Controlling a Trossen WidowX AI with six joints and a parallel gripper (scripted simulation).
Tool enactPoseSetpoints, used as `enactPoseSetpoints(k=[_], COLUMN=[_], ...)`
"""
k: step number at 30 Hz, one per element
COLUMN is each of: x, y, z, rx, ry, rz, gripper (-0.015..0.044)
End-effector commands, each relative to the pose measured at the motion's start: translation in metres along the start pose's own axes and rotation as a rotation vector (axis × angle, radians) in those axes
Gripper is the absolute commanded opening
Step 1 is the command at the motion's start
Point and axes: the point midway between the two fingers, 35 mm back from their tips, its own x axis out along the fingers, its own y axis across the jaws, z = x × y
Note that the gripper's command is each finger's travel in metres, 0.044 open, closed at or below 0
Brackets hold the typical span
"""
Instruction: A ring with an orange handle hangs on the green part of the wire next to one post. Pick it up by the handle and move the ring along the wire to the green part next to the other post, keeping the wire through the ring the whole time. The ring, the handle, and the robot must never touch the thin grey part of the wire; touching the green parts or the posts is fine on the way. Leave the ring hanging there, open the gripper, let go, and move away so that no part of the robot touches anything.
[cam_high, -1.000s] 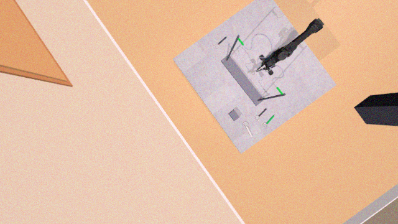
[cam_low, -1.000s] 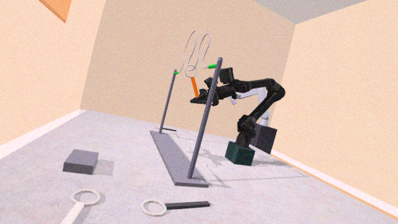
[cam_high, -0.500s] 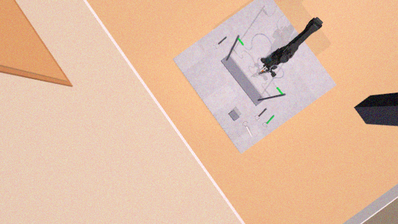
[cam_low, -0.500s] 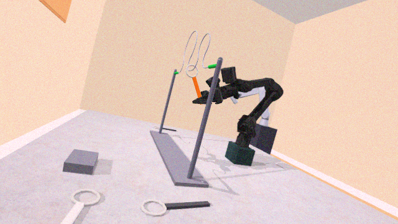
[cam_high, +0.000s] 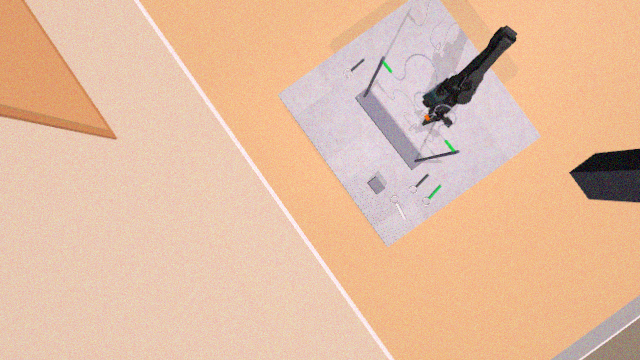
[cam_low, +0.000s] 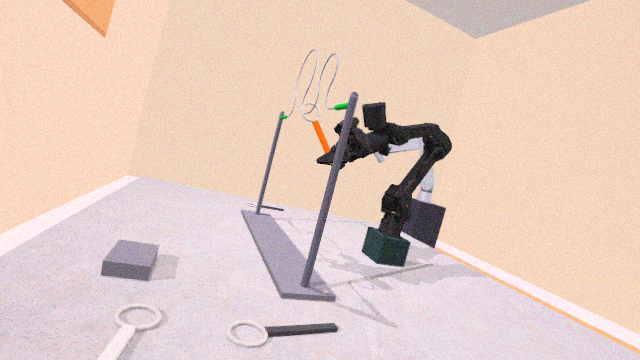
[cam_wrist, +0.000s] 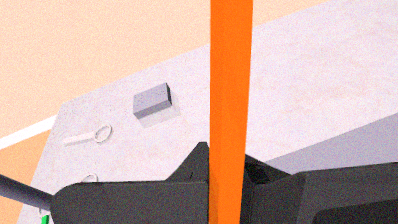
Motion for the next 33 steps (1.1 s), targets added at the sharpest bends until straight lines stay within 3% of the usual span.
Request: enactPoseSetpoints(k=[1,33], x=[-0.002,-0.031], y=[0.016,0.097], z=[0.003,0.034], rx=[0.076,0.604], ry=[0.008,0.074], rz=[0.049,0.354], gripper=[-0.0150,-0.0150])
